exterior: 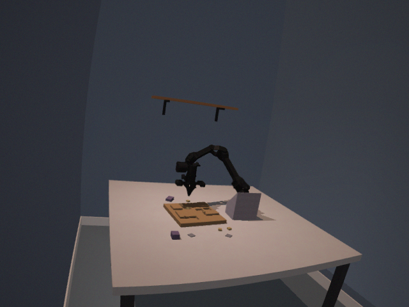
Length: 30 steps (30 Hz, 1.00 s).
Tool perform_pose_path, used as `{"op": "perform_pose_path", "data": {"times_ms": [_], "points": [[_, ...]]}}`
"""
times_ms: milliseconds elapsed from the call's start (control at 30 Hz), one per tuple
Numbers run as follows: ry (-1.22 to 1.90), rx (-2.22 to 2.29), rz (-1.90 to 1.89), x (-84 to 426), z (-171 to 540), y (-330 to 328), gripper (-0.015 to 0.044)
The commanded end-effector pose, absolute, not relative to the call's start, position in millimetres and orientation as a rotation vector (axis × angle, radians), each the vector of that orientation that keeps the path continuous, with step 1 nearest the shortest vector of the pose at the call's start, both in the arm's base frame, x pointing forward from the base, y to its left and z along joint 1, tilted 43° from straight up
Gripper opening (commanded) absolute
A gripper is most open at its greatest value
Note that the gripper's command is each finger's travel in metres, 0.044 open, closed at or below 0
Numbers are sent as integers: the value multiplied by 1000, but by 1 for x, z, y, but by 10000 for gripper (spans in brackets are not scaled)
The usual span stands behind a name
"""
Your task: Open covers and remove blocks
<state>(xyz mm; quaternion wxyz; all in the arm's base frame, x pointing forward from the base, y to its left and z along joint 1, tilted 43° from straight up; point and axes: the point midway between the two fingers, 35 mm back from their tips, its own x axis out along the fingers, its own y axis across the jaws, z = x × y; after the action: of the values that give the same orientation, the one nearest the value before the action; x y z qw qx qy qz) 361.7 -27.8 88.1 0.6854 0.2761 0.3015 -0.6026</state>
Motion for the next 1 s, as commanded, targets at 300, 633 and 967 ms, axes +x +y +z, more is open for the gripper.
{"op": "perform_pose_path", "data": {"times_ms": [300, 633, 967], "points": [[-34, 1362, -1641, 367, 55, 8, 0], [-34, 1362, -1641, 367, 55, 8, 0], [-34, 1362, -1641, 368, 50, 3, 0]]}}
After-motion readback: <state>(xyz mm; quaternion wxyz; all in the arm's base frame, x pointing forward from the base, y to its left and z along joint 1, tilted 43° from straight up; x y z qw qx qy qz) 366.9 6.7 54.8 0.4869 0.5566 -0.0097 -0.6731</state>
